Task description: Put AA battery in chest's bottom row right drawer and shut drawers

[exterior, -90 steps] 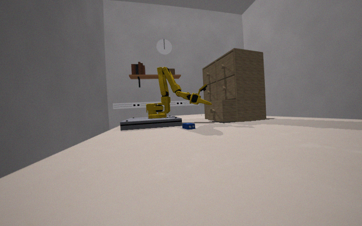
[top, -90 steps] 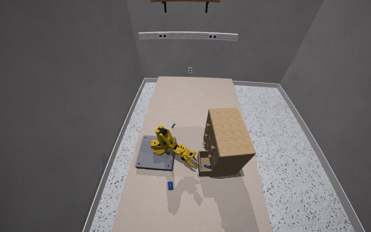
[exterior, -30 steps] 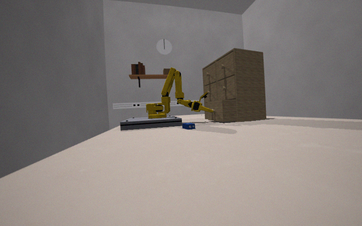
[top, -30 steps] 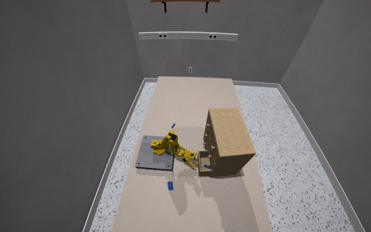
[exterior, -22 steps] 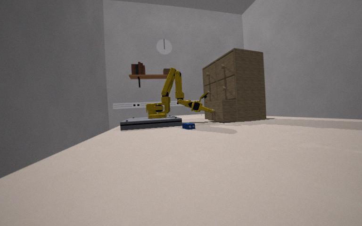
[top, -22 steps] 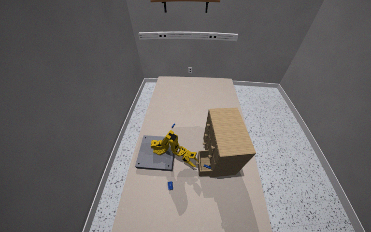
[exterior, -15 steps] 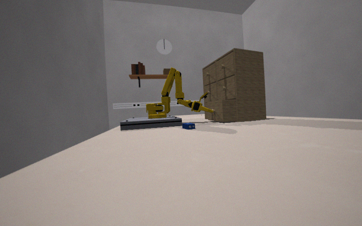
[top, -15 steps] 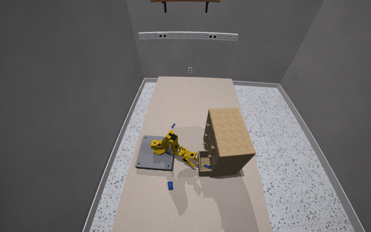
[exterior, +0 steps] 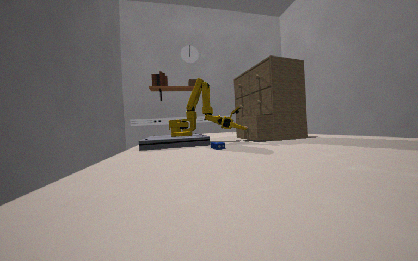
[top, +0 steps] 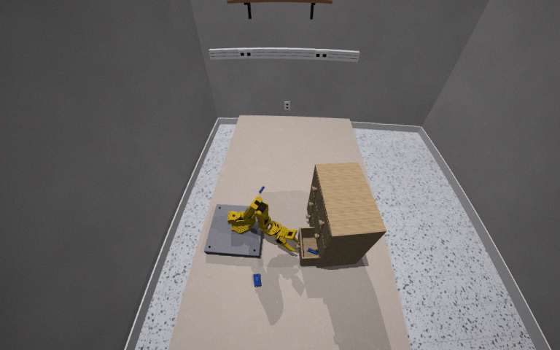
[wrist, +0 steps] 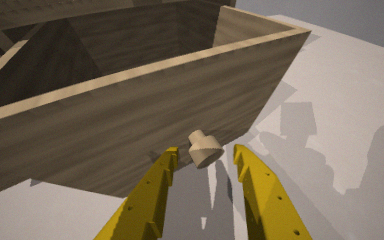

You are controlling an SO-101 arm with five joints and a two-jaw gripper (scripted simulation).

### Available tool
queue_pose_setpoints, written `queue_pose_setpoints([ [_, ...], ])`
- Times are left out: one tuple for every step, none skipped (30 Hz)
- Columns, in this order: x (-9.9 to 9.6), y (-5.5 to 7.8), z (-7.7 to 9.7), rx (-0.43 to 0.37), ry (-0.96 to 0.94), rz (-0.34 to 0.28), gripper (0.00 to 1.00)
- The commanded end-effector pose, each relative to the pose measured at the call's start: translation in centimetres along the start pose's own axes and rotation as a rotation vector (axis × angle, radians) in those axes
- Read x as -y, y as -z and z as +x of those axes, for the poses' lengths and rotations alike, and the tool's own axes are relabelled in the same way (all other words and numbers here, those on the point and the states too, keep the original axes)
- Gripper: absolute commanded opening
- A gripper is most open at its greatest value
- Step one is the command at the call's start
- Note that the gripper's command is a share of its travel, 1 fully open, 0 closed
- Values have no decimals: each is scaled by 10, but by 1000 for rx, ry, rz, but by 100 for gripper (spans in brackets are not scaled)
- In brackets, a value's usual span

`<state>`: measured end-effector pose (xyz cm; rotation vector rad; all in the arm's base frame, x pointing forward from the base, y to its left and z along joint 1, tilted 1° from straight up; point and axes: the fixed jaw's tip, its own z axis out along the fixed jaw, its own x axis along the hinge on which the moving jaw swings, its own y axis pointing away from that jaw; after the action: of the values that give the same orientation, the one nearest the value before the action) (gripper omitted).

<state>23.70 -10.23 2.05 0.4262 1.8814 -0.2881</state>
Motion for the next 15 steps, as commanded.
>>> queue_pose_setpoints([
  [-3,-1,-1,8,9,-9,18],
  [-3,-1,-1,8,9,-9,18],
  [-3,-1,-1,8,9,-9,17],
  [-3,-1,-1,8,9,-9,16],
  [-3,-1,-1,8,9,-9,16],
  [-3,-1,-1,8,9,-9,15],
  [-3,-1,-1,8,9,-9,14],
  [-3,-1,-1,8,9,-9,13],
  [-3,-1,-1,8,9,-9,13],
  [-3,-1,-1,8,9,-9,12],
  [-3,-1,-1,8,9,-9,11],
  [-3,-1,-1,8,9,-9,11],
  [-3,-1,-1,8,9,-9,11],
  [-3,-1,-1,8,9,-9,11],
  [-3,-1,-1,8,9,-9,10],
])
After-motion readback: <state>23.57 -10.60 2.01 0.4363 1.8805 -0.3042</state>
